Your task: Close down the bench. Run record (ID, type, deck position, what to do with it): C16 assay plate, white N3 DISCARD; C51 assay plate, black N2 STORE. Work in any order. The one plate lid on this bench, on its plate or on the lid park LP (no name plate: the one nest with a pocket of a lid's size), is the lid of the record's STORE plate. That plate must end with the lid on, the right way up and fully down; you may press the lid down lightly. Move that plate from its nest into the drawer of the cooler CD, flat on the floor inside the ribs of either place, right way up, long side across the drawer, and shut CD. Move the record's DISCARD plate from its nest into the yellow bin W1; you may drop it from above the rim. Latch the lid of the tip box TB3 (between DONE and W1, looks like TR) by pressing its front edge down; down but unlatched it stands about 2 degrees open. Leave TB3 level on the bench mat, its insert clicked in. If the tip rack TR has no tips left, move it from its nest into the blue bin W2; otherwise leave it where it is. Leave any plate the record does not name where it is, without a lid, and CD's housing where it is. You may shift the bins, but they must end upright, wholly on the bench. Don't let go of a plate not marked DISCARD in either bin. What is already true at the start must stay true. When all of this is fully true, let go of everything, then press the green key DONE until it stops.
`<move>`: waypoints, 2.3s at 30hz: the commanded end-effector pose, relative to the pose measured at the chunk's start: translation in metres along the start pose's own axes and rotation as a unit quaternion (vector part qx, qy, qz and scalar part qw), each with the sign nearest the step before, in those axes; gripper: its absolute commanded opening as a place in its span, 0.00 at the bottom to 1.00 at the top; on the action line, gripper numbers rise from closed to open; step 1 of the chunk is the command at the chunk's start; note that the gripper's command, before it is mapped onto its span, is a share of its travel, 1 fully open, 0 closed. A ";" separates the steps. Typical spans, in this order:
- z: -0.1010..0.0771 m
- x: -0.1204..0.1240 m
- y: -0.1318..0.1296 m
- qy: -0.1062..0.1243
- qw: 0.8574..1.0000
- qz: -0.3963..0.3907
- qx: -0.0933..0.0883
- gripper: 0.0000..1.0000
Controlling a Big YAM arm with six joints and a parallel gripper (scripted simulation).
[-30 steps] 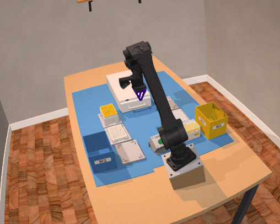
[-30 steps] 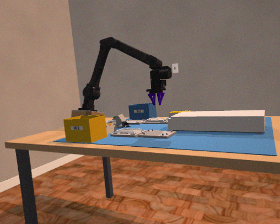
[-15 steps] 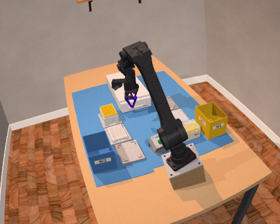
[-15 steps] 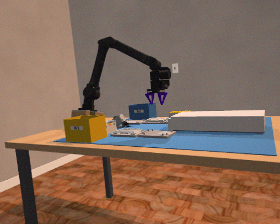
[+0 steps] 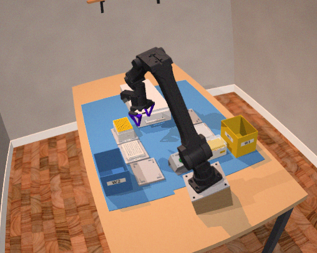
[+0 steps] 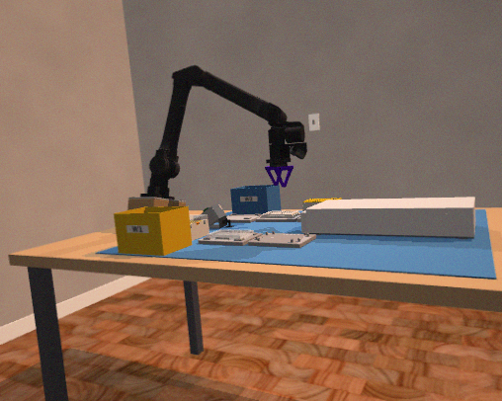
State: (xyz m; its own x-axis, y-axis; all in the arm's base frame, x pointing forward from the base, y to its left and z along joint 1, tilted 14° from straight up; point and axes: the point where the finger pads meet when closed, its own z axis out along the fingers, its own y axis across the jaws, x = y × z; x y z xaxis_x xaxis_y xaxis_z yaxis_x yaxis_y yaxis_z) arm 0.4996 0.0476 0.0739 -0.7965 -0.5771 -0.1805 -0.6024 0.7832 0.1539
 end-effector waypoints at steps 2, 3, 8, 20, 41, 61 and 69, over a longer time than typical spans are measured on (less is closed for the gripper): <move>-0.019 -0.015 0.017 -0.024 0.995 0.094 0.013 1.00; -0.019 -0.015 0.021 -0.024 0.993 0.111 0.012 1.00; -0.018 -0.019 0.041 -0.024 0.981 0.194 0.009 1.00; -0.018 -0.028 0.080 -0.026 0.941 0.337 0.004 1.00; 0.003 -0.026 0.091 -0.009 0.938 0.346 0.002 1.00; 0.026 -0.031 0.094 -0.011 0.940 0.340 0.002 1.00; 0.036 -0.028 0.095 -0.008 0.940 0.340 0.001 1.00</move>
State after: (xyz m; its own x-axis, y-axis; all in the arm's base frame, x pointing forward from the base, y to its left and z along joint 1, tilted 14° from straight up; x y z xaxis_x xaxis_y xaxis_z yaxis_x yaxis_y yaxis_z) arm 0.4636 0.1413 0.0616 -0.9969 0.0624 -0.0477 0.0495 0.9706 0.2357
